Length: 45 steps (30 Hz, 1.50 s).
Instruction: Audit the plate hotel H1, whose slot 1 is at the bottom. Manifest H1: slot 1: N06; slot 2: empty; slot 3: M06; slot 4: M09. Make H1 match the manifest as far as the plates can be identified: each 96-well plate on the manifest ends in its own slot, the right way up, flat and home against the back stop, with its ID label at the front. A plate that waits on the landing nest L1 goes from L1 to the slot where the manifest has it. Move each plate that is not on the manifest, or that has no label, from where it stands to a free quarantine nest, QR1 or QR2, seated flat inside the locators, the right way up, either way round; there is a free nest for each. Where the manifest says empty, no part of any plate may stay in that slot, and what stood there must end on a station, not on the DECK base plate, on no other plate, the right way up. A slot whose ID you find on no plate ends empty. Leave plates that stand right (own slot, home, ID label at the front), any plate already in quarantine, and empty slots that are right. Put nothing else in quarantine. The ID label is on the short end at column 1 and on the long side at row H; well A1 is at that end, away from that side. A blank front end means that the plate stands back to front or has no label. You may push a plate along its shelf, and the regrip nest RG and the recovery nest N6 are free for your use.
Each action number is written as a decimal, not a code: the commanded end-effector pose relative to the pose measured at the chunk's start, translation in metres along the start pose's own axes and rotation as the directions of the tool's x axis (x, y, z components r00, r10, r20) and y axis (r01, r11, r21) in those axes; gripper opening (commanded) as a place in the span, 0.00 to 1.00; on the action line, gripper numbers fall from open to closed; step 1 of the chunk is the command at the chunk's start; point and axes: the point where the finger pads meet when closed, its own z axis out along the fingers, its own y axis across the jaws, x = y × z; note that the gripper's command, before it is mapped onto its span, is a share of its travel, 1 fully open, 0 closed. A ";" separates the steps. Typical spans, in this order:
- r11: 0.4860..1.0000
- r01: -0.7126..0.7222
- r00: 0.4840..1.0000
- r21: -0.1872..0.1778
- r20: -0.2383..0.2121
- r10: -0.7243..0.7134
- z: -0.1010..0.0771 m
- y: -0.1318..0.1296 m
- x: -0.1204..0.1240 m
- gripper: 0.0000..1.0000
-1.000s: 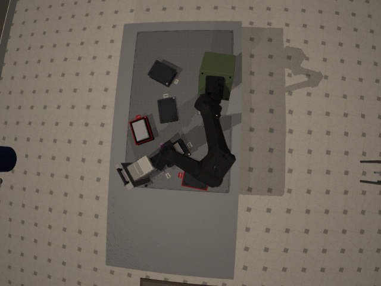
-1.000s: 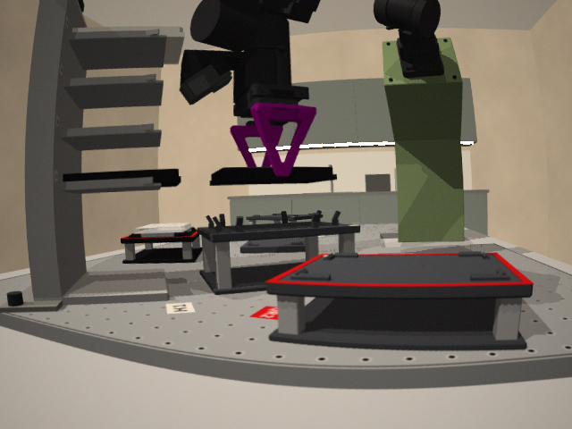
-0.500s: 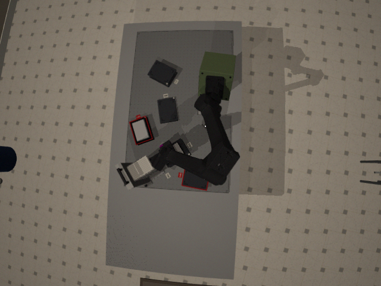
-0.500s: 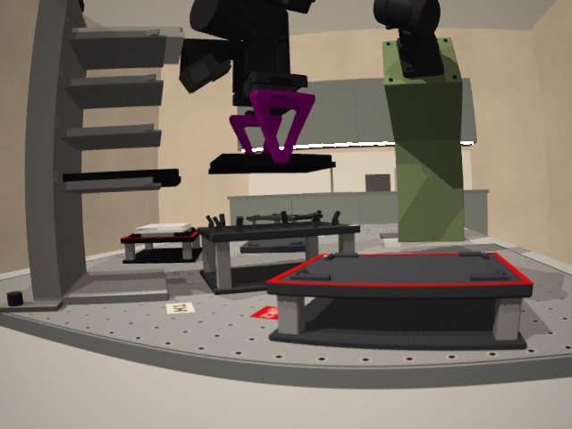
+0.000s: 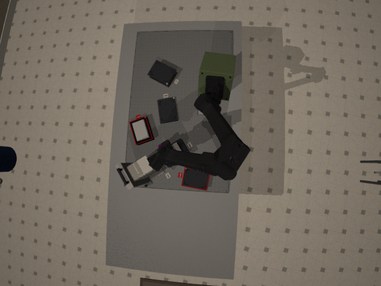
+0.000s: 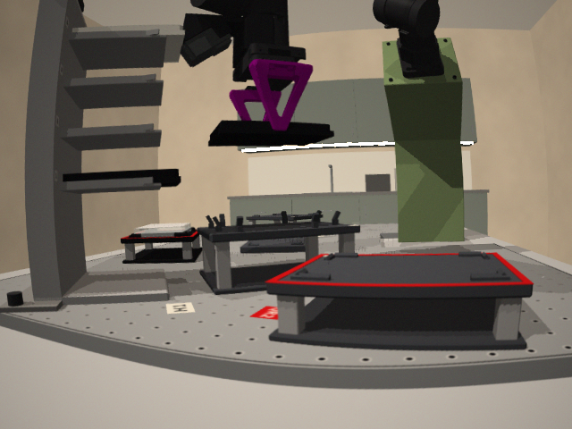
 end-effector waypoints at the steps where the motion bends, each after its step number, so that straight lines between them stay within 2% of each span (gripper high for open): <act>1: 1.000 0.012 1.000 0.011 0.014 -0.013 -0.014 -0.004 0.000 0.86; 3: 1.000 0.012 1.000 0.011 0.014 -0.013 -0.014 -0.004 0.000 0.86; 15: 1.000 0.013 1.000 0.011 0.014 -0.014 -0.046 -0.003 0.000 0.86; 18: 1.000 0.022 0.999 0.008 0.025 -0.023 -0.056 0.001 -0.007 0.86; 20: 1.000 0.022 0.999 0.008 0.025 -0.023 -0.056 0.001 -0.007 0.86; 23: 0.999 0.033 0.999 0.005 0.036 -0.033 -0.066 0.005 -0.014 0.86; 31: 0.999 0.035 0.999 0.006 0.037 -0.036 -0.088 0.006 -0.014 0.86; 33: 0.999 0.035 0.999 0.008 0.037 -0.036 -0.089 0.006 -0.014 0.86; 34: 1.000 0.030 0.999 0.007 0.023 -0.030 -0.084 0.005 -0.012 0.86; 35: 0.997 0.073 0.997 -0.003 0.023 -0.073 -0.084 0.016 -0.010 0.86; 37: 0.997 0.073 0.997 -0.003 0.023 -0.073 -0.084 0.016 -0.010 0.86; 45: 0.967 0.256 0.966 -0.002 0.027 -0.256 -0.085 0.044 -0.006 0.86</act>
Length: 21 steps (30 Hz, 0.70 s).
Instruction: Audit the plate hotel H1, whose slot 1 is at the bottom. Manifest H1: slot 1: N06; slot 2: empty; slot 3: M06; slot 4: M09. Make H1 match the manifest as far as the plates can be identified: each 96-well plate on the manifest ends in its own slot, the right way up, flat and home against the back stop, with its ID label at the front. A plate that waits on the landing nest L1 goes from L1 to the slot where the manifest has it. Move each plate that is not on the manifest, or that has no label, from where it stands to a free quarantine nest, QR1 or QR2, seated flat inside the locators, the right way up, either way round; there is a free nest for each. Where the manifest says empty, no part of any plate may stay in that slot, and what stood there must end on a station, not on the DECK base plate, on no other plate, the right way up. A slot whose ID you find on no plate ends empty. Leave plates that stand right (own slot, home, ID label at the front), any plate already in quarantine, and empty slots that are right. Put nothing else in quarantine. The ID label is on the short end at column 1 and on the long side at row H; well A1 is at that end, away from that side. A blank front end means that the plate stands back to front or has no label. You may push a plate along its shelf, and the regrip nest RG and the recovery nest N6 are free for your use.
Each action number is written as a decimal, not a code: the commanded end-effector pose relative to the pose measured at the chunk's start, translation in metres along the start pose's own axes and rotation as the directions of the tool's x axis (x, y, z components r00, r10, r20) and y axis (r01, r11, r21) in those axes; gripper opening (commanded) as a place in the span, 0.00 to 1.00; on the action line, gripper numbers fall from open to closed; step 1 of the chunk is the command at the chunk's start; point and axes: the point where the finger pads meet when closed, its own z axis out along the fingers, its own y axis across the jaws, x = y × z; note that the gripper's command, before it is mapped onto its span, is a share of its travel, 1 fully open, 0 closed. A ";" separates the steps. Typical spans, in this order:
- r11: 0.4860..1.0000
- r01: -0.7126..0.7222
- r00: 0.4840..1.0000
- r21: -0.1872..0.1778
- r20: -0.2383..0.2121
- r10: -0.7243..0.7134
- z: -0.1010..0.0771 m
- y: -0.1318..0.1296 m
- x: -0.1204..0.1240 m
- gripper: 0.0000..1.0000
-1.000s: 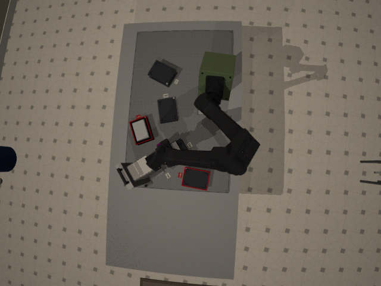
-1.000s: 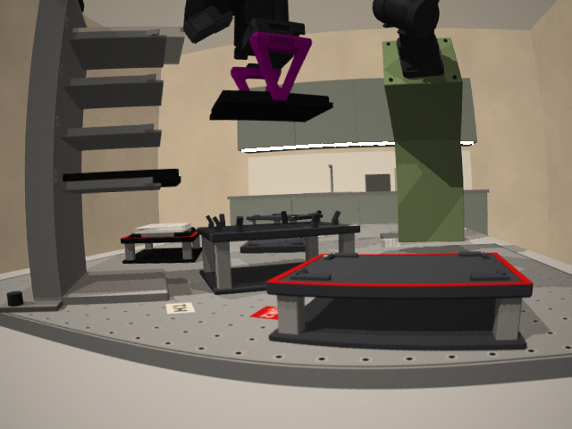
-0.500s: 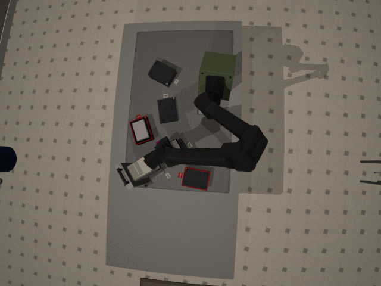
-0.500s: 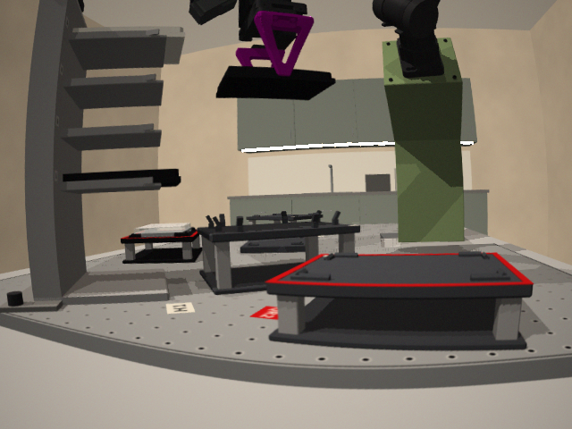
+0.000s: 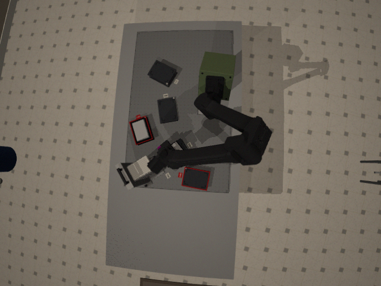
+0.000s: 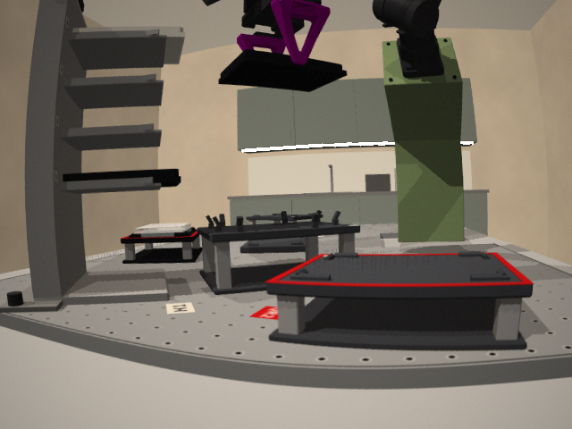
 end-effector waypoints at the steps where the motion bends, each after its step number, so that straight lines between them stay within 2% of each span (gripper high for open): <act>1: 0.989 0.144 0.989 -0.015 0.042 -0.143 -0.012 0.027 -0.022 0.86; 7: 0.960 0.281 0.959 -0.012 0.048 -0.280 -0.013 0.048 -0.022 0.86; 9: 0.960 0.281 0.959 -0.012 0.048 -0.280 -0.013 0.048 -0.022 0.86; 10: 0.957 0.289 0.957 -0.011 0.027 -0.289 -0.005 0.046 -0.020 0.86; 12: 0.938 0.346 0.937 -0.010 0.049 -0.345 -0.014 0.059 -0.022 0.86; 21: 0.846 0.532 0.845 -0.002 0.057 -0.531 -0.016 0.090 -0.022 0.86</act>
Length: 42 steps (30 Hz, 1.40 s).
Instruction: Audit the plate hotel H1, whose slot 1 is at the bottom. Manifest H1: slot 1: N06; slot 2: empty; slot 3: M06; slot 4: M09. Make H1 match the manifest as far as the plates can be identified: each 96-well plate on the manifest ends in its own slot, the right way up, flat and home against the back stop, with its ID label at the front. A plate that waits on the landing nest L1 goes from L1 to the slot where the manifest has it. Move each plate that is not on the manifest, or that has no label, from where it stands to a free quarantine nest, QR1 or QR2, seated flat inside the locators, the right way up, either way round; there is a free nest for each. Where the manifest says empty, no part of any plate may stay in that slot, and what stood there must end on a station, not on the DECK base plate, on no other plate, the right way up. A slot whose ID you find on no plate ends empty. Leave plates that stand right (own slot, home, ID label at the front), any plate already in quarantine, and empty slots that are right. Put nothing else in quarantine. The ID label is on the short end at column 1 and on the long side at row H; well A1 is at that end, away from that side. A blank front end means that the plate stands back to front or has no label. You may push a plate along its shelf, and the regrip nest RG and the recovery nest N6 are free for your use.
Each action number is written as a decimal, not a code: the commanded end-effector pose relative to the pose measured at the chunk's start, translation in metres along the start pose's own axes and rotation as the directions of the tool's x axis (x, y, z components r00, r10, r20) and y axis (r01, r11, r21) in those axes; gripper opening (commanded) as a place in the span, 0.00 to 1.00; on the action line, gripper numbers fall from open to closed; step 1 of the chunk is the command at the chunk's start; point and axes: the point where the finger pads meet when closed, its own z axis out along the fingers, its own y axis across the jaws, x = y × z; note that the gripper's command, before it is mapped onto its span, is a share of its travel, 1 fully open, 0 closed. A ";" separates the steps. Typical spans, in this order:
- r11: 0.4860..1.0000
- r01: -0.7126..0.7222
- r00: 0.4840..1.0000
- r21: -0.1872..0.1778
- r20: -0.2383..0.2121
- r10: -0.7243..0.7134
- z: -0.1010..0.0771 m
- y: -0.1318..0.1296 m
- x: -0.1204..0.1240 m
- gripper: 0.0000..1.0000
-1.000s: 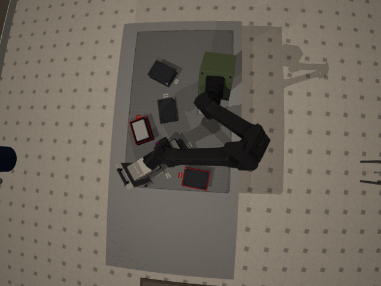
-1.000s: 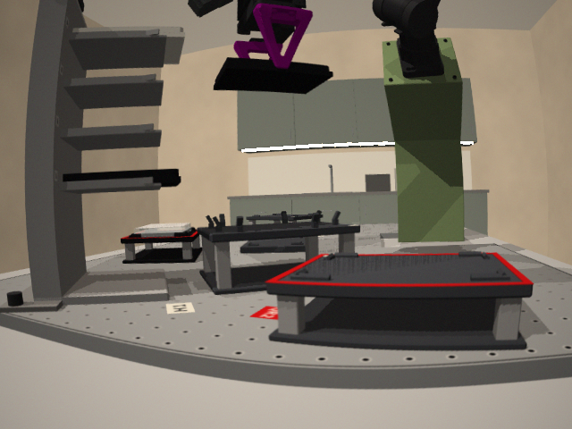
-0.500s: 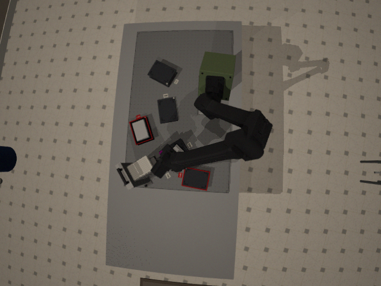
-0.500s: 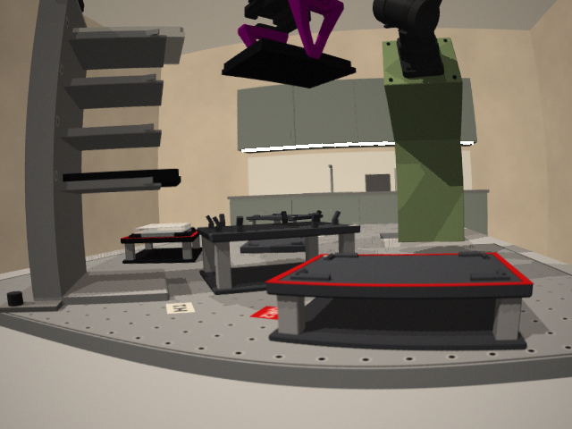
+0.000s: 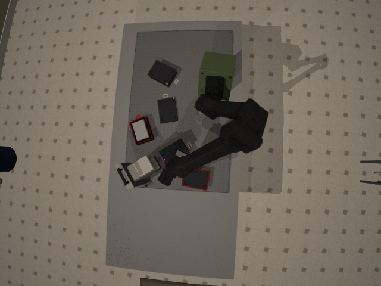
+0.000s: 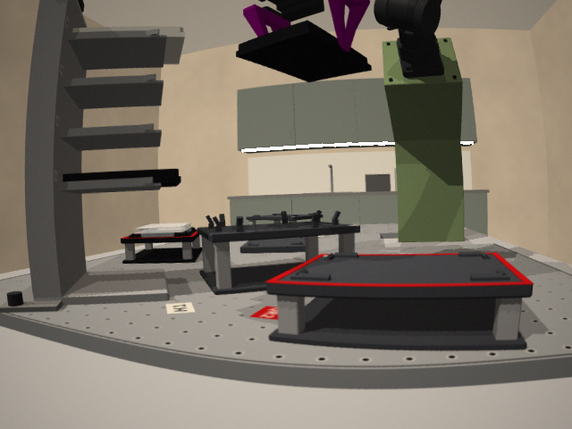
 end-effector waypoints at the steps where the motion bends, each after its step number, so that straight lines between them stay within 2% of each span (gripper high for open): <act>1: 0.989 0.145 0.988 -0.002 0.060 -0.144 -0.017 0.019 -0.033 0.86; 7: 0.973 0.230 0.972 0.000 0.052 -0.230 -0.014 0.030 -0.037 0.86; 12: 0.939 0.345 0.936 0.009 0.067 -0.345 -0.020 0.048 -0.046 0.86; 20: 0.862 0.506 0.861 0.013 0.057 -0.506 -0.017 0.071 -0.056 0.86; 22: 0.862 0.506 0.861 0.013 0.057 -0.506 -0.017 0.071 -0.056 0.86; 26: 0.815 0.579 0.815 0.008 0.040 -0.579 -0.011 0.081 -0.058 0.86; 37: 0.644 0.765 0.643 0.017 0.039 -0.765 -0.012 0.116 -0.073 0.86; 39: 0.644 0.765 0.643 0.017 0.039 -0.765 -0.012 0.116 -0.073 0.86; 42: 0.589 0.808 0.588 0.022 0.042 -0.808 -0.012 0.121 -0.077 0.86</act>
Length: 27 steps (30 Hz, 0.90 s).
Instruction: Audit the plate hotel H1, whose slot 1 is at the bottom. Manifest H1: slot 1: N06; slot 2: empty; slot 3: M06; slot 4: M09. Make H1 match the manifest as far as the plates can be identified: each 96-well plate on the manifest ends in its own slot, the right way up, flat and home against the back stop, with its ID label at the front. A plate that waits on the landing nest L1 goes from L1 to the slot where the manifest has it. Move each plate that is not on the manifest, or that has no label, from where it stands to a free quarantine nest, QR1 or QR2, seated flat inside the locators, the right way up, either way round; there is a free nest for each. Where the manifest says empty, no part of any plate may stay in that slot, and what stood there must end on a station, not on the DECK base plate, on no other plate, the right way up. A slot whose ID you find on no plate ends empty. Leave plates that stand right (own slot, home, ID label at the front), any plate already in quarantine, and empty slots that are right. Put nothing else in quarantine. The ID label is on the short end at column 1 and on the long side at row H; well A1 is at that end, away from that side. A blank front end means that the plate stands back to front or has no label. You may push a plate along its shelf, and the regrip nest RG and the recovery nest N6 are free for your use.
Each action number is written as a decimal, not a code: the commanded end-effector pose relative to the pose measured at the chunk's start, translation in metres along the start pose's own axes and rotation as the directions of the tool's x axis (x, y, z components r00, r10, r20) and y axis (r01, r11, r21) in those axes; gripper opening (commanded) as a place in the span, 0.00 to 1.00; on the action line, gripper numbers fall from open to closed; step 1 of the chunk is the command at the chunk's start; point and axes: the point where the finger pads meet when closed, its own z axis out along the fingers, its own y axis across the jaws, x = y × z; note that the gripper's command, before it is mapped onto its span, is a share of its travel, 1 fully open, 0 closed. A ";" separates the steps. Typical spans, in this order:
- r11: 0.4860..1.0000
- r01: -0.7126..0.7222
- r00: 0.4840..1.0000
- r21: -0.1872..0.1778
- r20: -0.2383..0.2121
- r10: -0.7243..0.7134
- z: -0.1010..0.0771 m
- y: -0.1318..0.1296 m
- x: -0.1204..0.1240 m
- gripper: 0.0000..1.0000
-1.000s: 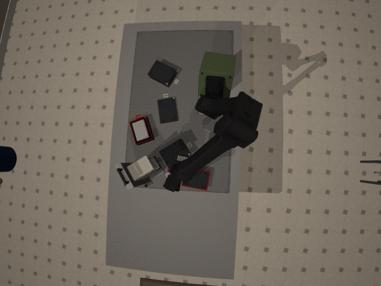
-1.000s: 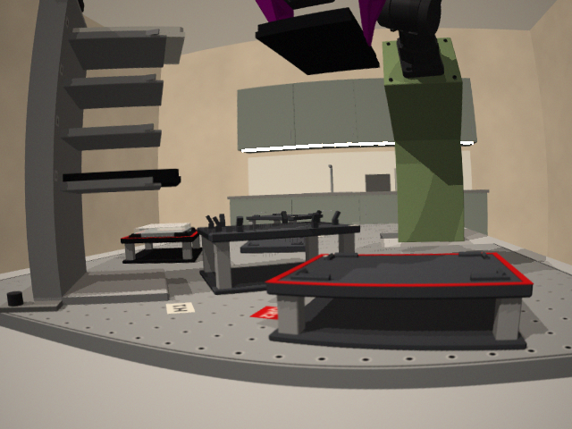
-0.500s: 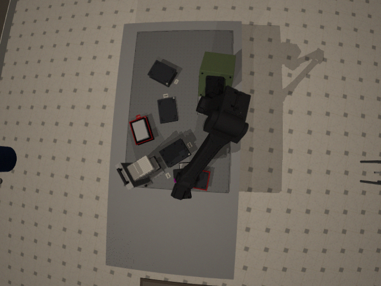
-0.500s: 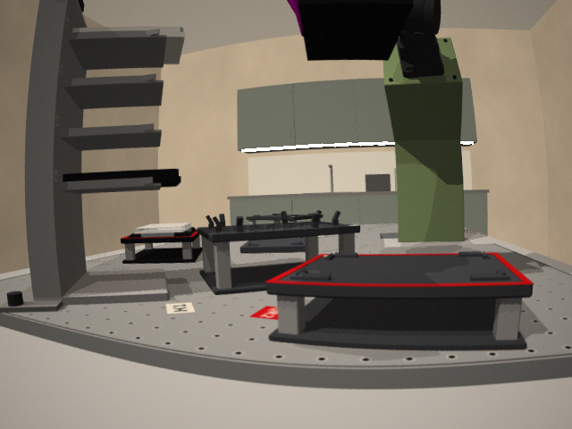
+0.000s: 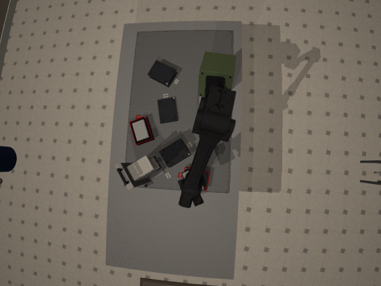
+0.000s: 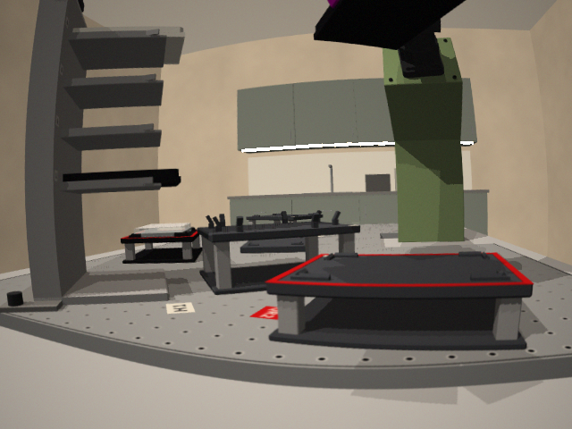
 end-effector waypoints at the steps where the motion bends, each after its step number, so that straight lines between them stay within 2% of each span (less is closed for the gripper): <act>1: 0.994 0.111 0.993 0.019 0.036 -0.112 -0.009 -0.011 -0.026 0.86; 3: 0.988 0.150 0.988 0.029 0.027 -0.151 -0.010 -0.016 -0.023 0.86; 12: 0.935 0.353 0.935 0.033 0.021 -0.354 -0.009 -0.015 -0.022 0.86; 14: 0.935 0.353 0.935 0.033 0.021 -0.354 -0.009 -0.015 -0.022 0.86; 27: 0.787 0.616 0.787 0.036 0.010 -0.617 -0.009 -0.015 -0.022 0.86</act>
